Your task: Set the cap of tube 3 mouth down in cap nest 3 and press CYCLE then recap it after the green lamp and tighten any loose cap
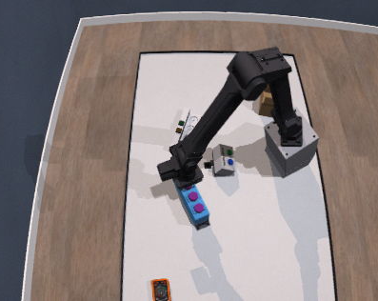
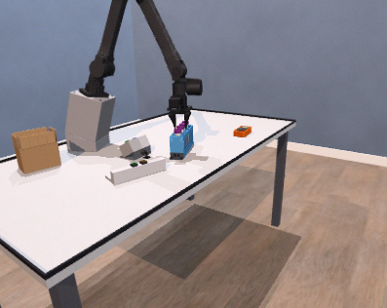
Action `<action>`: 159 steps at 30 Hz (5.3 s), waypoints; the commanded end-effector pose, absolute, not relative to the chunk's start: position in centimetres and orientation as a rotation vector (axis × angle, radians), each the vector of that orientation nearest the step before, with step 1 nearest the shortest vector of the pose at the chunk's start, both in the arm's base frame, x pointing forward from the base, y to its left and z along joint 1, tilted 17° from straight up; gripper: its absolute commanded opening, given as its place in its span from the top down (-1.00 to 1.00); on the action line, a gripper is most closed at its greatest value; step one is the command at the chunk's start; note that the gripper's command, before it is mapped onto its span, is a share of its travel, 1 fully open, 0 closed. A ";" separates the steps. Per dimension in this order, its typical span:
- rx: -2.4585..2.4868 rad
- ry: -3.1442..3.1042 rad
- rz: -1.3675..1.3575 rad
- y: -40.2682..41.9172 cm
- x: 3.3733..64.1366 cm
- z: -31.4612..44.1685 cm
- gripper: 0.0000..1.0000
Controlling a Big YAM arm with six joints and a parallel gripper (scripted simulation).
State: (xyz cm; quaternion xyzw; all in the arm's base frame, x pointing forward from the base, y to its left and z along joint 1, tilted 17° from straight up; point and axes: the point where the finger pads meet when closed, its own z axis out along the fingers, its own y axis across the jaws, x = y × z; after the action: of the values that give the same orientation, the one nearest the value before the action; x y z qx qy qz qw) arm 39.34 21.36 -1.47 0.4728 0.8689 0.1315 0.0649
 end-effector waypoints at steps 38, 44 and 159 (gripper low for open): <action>0.430 2.857 0.306 21.2 40.3 -0.3 1.00; -0.002 2.866 0.249 21.2 40.3 -0.3 1.00; -0.669 2.774 0.144 20.7 39.2 -0.1 0.02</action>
State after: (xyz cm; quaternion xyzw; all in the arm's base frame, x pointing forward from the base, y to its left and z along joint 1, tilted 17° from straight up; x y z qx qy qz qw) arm 39.28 21.17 -0.61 -0.2493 0.9570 0.0498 0.1398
